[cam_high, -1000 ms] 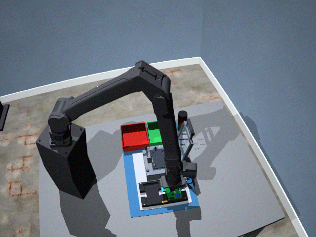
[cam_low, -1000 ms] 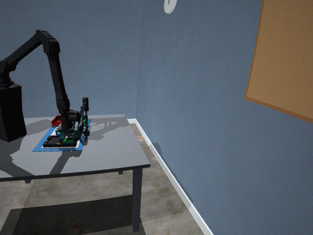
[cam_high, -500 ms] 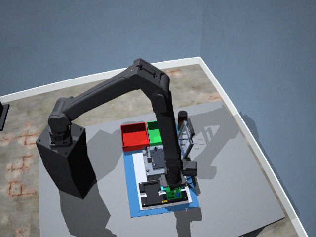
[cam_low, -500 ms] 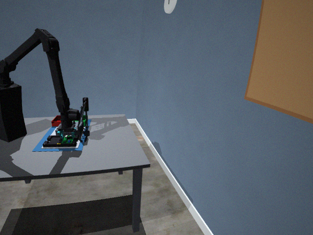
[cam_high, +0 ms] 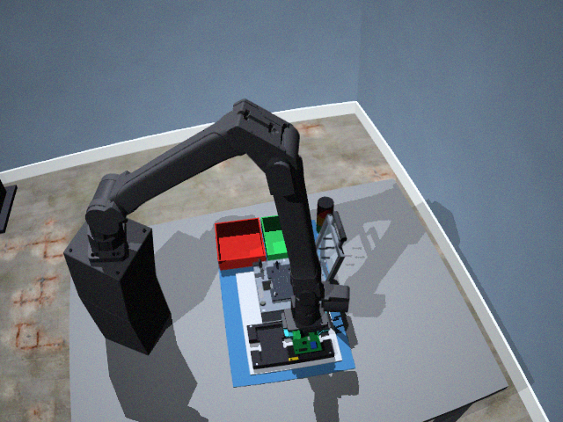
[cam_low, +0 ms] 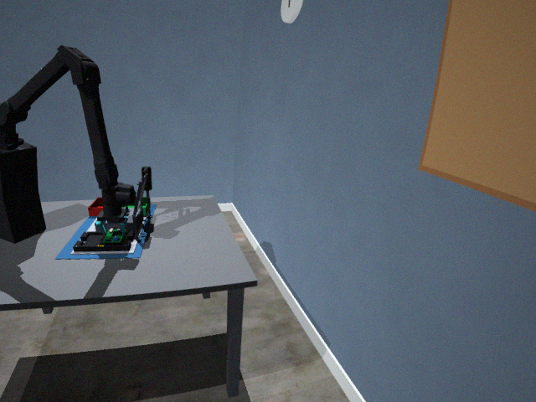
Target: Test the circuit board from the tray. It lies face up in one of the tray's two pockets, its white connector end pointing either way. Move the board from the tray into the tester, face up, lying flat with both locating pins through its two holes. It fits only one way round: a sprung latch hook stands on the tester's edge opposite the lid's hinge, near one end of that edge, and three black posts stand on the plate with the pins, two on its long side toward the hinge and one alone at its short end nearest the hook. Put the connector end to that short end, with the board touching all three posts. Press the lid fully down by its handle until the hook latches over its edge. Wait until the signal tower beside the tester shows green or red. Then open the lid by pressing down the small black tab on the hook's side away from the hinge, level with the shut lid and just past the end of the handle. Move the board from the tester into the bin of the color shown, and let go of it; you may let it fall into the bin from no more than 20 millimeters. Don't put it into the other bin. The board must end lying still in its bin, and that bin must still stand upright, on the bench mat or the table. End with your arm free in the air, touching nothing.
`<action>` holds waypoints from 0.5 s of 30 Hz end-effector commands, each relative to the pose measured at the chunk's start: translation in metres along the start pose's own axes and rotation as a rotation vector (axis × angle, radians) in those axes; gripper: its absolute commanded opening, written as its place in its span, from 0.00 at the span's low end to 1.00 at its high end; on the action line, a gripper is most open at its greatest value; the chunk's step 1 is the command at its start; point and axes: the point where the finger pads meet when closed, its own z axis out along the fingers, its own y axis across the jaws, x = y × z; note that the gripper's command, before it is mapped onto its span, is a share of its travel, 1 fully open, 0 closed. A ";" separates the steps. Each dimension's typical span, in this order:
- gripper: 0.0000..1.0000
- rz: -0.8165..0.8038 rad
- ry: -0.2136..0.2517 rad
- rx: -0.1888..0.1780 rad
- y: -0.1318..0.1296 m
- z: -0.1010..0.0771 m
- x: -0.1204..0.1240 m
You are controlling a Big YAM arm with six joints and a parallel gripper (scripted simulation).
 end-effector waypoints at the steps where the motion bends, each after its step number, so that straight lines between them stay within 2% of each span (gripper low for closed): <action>1: 0.72 0.005 0.006 0.033 -0.017 -0.020 0.003; 10: 0.72 0.005 0.005 0.028 -0.015 -0.022 0.002; 15: 0.72 0.001 0.004 0.028 -0.015 -0.035 0.000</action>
